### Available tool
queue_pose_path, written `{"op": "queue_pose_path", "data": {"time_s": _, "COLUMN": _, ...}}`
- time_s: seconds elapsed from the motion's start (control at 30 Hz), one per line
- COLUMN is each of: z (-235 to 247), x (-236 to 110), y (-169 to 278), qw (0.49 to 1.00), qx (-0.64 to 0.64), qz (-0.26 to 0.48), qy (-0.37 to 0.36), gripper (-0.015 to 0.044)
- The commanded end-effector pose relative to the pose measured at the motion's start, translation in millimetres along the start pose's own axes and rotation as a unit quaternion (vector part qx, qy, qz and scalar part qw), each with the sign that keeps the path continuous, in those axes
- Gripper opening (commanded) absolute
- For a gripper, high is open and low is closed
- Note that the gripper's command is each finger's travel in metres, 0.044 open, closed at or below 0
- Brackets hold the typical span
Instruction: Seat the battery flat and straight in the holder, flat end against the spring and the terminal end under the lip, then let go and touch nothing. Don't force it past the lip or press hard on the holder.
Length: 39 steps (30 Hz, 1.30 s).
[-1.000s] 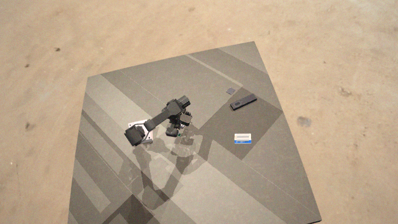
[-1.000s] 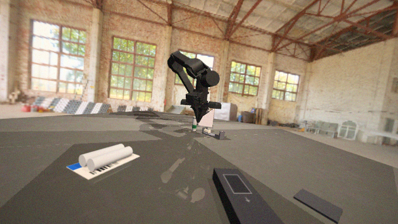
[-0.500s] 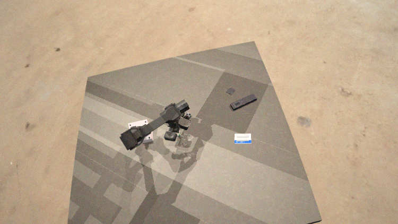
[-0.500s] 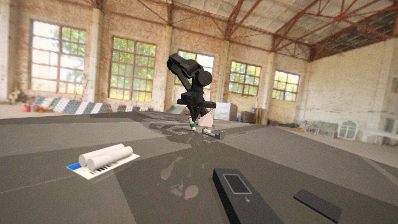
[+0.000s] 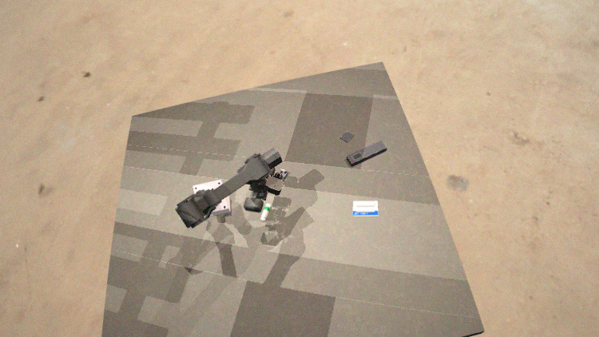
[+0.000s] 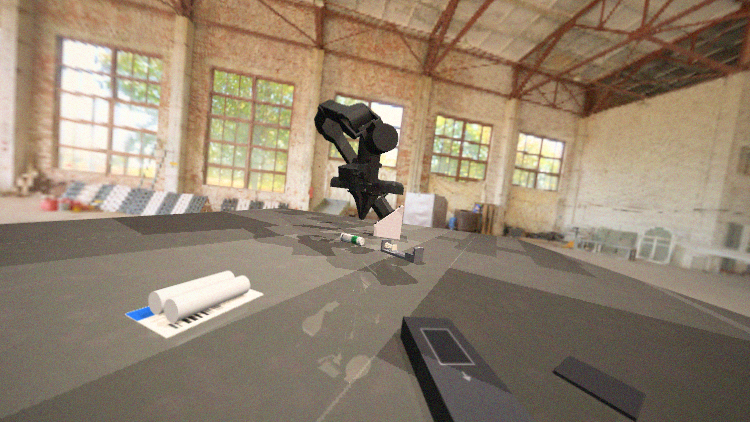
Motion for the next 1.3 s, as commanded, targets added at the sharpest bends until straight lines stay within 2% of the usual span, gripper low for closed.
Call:
{"op": "queue_pose_path", "data": {"time_s": 0.0, "z": 0, "x": -28, "y": -1, "qw": 1.0, "qx": 0.003, "qz": -0.002, "qy": -0.005, "gripper": 0.0}}
{"op": "queue_pose_path", "data": {"time_s": 0.13, "z": -4, "x": -55, "y": 1, "qw": 1.0, "qx": 0.002, "qz": -0.002, "qy": -0.003, "gripper": 0.0}}
{"op": "queue_pose_path", "data": {"time_s": 0.53, "z": -4, "x": -55, "y": 1, "qw": 1.0, "qx": -0.001, "qz": -0.004, "qy": -0.001, "gripper": 0.0}}
{"op": "queue_pose_path", "data": {"time_s": 0.6, "z": -5, "x": -51, "y": 1, "qw": 0.999, "qx": 0.037, "qz": -0.004, "qy": -0.002, "gripper": 0.0053}}
{"op": "queue_pose_path", "data": {"time_s": 0.67, "z": -7, "x": -42, "y": 0, "qw": 0.99, "qx": 0.141, "qz": -0.003, "qy": -0.003, "gripper": 0.0105}}
{"op": "queue_pose_path", "data": {"time_s": 0.8, "z": -12, "x": -23, "y": -1, "qw": 0.931, "qx": 0.364, "qz": -0.001, "qy": -0.004, "gripper": 0.021}}
{"op": "queue_pose_path", "data": {"time_s": 0.83, "z": -14, "x": -18, "y": -1, "qw": 0.909, "qx": 0.417, "qz": -0.001, "qy": -0.004, "gripper": 0.0221}}
{"op": "queue_pose_path", "data": {"time_s": 1.0, "z": -22, "x": 6, "y": 0, "qw": 0.752, "qx": 0.659, "qz": -0.001, "qy": -0.004, "gripper": 0.0221}}
{"op": "queue_pose_path", "data": {"time_s": 1.07, "z": -24, "x": 12, "y": 1, "qw": 0.701, "qx": 0.713, "qz": -0.002, "qy": -0.003, "gripper": 0.0221}}
{"op": "queue_pose_path", "data": {"time_s": 1.27, "z": -24, "x": 13, "y": 1, "qw": 0.694, "qx": 0.72, "qz": -0.002, "qy": -0.003, "gripper": 0.0221}}
Point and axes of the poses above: the point midway between the two fingers, 35 mm back from their tips, its own x axis out along the fingers, its own z axis across the jaws, y = z × x, the point moved 4 cm from there along -x, back along the fingers, and after that the axes turned 3 degrees about x, right-handed, at the moved point
